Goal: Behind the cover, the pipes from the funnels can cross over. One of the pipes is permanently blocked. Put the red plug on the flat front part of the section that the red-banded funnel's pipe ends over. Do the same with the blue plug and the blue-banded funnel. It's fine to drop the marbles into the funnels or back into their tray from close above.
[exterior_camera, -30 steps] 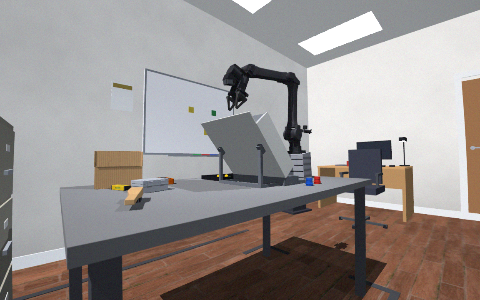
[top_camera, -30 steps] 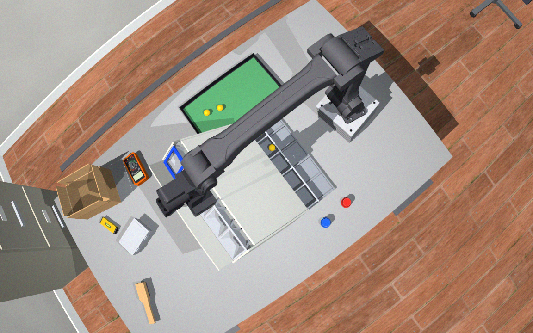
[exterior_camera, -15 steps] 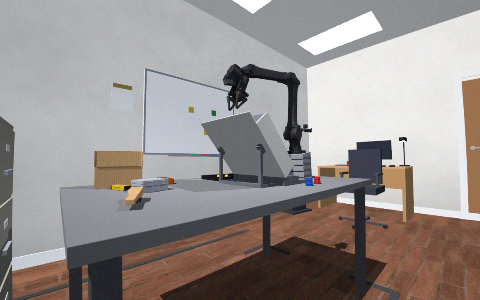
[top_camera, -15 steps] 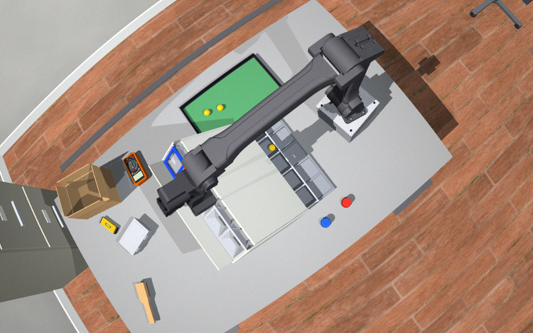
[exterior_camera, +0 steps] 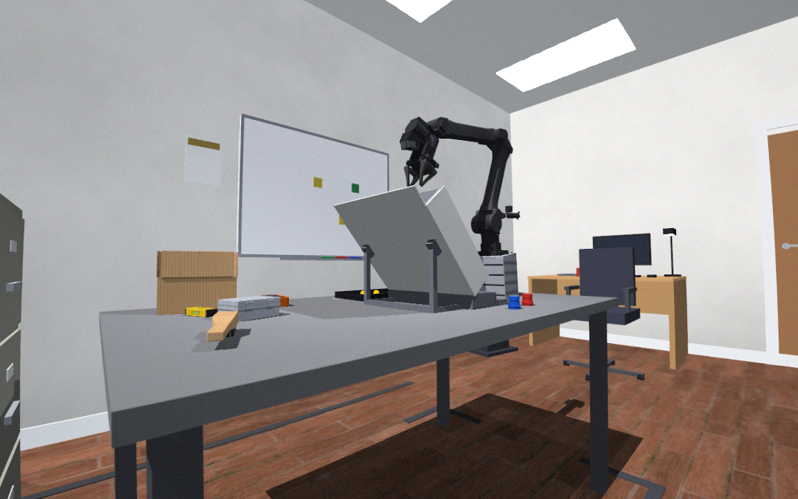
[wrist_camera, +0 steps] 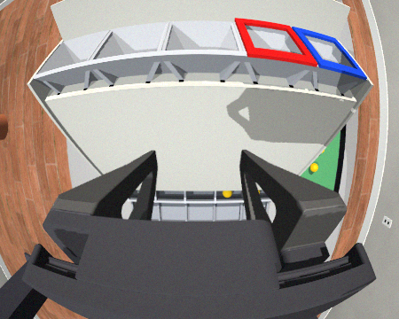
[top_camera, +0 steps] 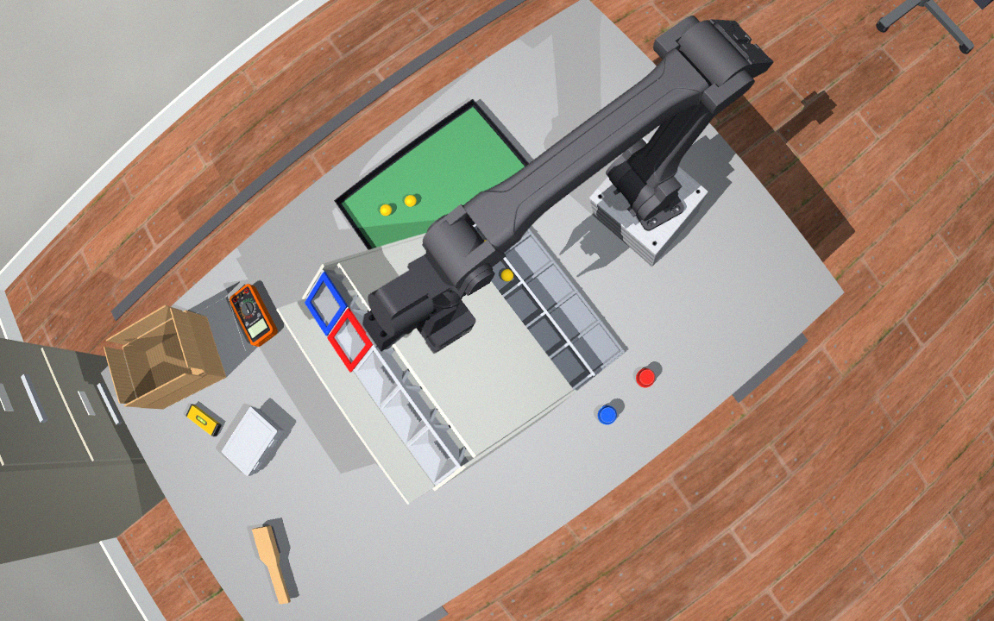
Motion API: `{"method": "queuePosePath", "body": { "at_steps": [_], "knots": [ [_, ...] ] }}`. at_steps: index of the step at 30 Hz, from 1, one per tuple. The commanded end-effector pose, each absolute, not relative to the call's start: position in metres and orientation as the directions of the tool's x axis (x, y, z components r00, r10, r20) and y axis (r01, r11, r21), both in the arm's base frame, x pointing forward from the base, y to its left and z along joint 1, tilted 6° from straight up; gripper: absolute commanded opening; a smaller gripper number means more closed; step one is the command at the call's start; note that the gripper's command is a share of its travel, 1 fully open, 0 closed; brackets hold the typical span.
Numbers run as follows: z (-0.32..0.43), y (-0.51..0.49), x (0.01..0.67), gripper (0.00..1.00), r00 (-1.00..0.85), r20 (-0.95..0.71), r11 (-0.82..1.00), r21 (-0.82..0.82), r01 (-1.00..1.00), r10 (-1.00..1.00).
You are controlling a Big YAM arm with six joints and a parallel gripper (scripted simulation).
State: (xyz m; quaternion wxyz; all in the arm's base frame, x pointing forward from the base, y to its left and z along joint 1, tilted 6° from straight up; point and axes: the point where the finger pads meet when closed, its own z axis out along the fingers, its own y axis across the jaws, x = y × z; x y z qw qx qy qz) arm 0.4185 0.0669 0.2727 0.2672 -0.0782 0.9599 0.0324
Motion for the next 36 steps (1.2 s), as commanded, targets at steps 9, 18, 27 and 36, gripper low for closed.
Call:
{"method": "queuePosePath", "body": {
  "at_steps": [9,18,27,36],
  "knots": [
    [0.279,0.058,0.382,0.59,-0.834,-0.538,0.986,0.023,-0.165,-0.127],
    [0.278,0.056,0.372,0.59,-0.832,-0.539,0.986,0.022,-0.168,-0.13],
    [0.229,0.049,0.325,0.59,-0.914,-0.378,0.986,0.022,-0.167,-0.147],
    [0.173,0.041,0.271,0.59,-0.971,-0.18,0.986,0.022,-0.166,-0.16]
  ]
}}
